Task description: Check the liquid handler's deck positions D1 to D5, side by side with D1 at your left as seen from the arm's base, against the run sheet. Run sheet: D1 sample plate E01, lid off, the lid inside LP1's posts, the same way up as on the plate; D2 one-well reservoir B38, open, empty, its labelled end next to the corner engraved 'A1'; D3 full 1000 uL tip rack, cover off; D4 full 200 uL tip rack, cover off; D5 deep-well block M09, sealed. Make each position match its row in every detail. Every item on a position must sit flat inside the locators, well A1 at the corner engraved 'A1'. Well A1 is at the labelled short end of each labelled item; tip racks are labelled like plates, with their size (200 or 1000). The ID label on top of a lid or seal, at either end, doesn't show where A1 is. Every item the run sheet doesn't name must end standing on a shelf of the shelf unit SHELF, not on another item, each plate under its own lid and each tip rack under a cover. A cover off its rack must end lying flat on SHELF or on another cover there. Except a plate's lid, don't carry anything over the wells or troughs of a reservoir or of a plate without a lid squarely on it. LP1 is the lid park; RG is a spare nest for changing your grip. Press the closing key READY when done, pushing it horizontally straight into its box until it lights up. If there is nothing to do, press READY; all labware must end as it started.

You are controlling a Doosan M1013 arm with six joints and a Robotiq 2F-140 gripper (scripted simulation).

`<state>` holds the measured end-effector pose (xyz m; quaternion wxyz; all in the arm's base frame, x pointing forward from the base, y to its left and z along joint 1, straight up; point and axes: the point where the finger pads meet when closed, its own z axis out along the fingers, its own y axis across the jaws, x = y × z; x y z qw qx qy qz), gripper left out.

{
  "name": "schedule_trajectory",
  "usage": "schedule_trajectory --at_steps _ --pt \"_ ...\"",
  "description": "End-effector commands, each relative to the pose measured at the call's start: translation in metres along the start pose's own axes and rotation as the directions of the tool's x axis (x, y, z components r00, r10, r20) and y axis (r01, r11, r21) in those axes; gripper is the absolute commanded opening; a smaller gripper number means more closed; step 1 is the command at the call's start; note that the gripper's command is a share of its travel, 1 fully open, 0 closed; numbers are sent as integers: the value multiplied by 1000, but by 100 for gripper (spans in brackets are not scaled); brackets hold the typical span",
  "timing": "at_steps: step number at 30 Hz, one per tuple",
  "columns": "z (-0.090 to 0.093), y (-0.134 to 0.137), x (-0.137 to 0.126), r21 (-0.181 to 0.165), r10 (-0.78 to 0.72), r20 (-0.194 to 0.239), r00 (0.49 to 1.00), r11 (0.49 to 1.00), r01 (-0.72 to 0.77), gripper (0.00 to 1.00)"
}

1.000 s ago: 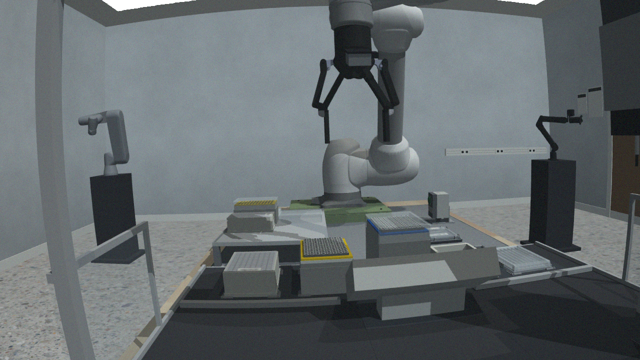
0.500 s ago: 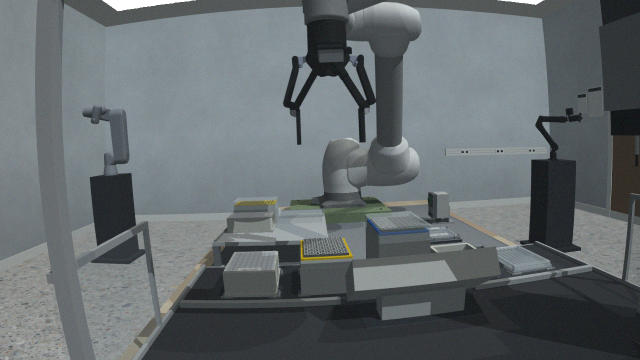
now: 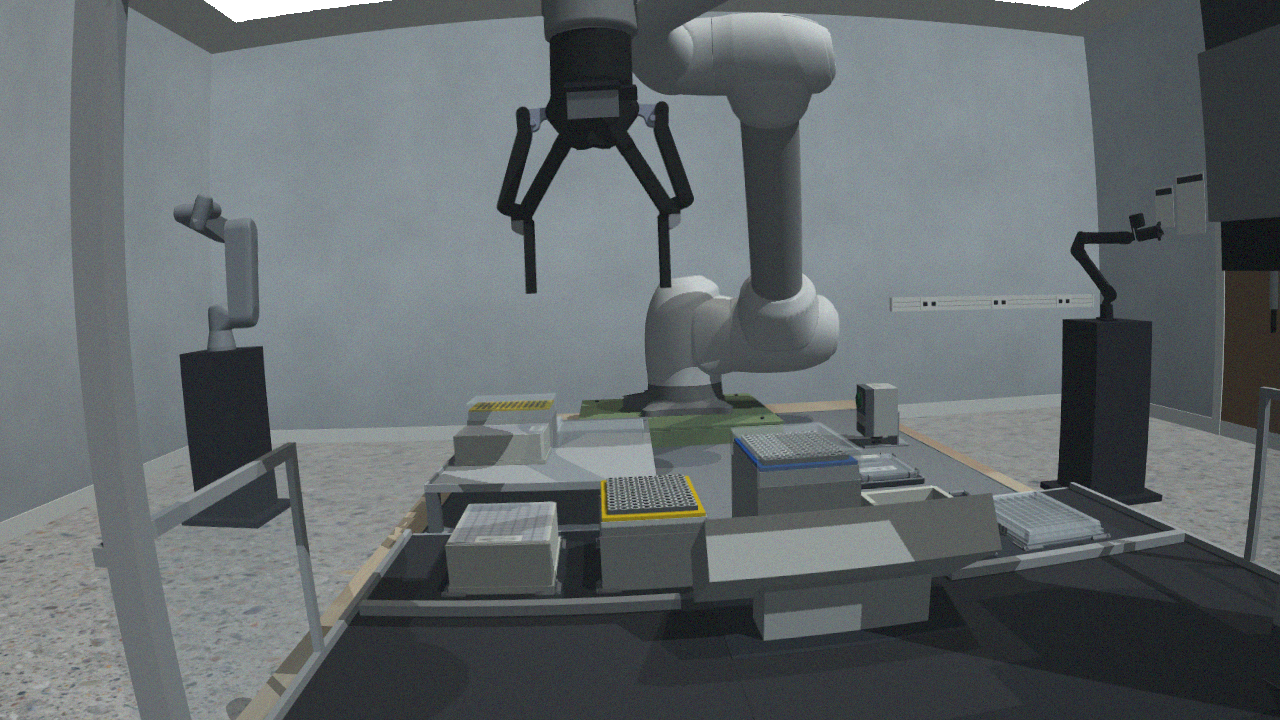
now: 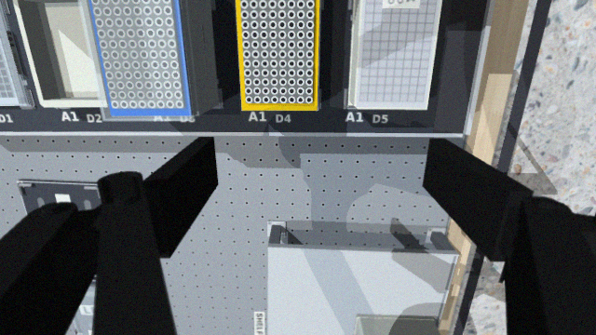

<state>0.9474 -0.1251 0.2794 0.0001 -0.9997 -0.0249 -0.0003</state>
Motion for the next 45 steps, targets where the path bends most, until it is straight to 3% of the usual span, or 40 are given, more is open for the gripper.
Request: schedule_trajectory --at_steps 1,15,26,45 --pt "-2 6 5 0 0 -1 1000 1000 0 79" --pt "-2 64 43 0 -1 -1 1000 1000 1 79" --pt "-2 89 60 0 -1 -2 1000 1000 1 79" --pt "54 89 60 0 0 -1 1000 1000 0 79"
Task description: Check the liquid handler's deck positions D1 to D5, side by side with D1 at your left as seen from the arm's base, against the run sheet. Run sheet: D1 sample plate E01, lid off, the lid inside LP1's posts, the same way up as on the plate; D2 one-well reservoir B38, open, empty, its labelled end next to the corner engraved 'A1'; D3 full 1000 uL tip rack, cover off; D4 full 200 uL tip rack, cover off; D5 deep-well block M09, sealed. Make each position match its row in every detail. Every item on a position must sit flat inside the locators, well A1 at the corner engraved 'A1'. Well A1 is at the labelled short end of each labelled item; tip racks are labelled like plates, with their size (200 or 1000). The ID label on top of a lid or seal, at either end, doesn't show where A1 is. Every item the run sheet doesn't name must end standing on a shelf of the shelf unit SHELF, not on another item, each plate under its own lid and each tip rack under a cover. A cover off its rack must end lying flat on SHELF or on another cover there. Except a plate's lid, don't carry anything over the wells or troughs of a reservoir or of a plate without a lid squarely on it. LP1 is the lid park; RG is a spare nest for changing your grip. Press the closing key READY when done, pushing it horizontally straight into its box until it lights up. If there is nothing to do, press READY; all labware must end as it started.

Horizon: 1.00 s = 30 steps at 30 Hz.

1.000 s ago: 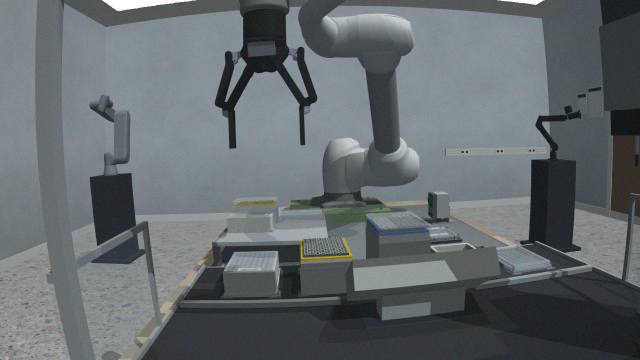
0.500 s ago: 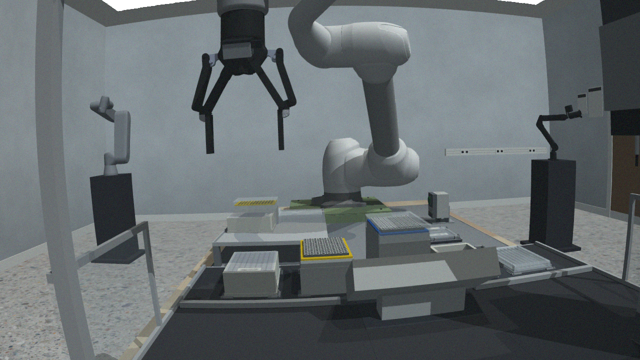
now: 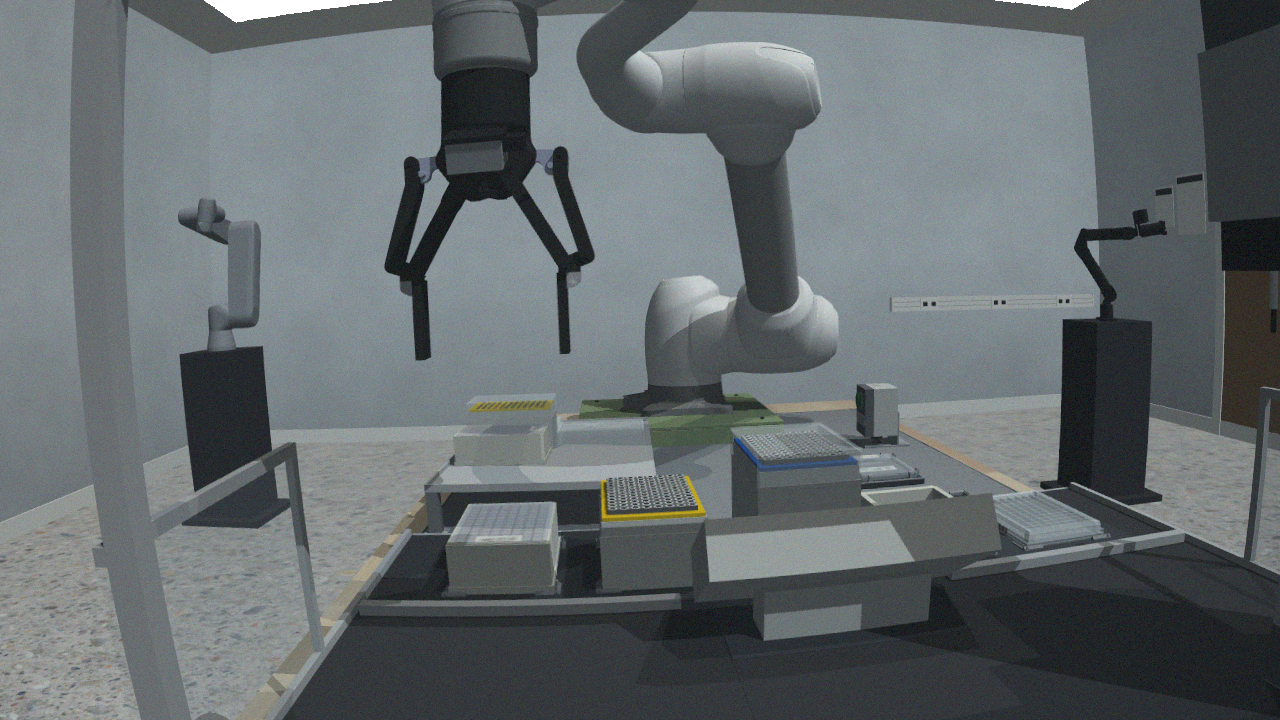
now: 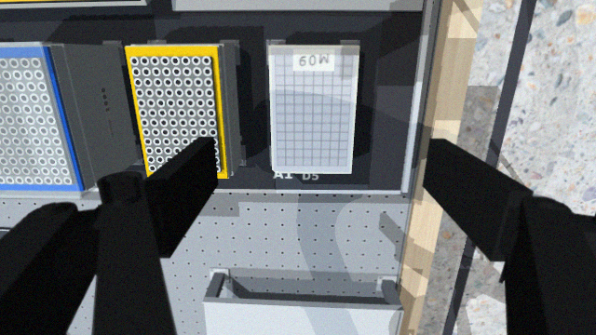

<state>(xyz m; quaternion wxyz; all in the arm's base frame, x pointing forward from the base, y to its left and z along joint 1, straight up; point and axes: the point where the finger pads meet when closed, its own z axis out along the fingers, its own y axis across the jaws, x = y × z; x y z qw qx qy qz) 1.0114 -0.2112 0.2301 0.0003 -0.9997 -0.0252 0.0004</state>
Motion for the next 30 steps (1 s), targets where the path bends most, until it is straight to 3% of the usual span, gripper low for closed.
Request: schedule_trajectory --at_steps 1,14,30 --pt "8 0 0 0 0 -3 1000 1000 0 79" --pt "44 0 0 0 0 -3 1000 1000 0 79" --pt "44 0 0 0 0 -3 1000 1000 0 79"
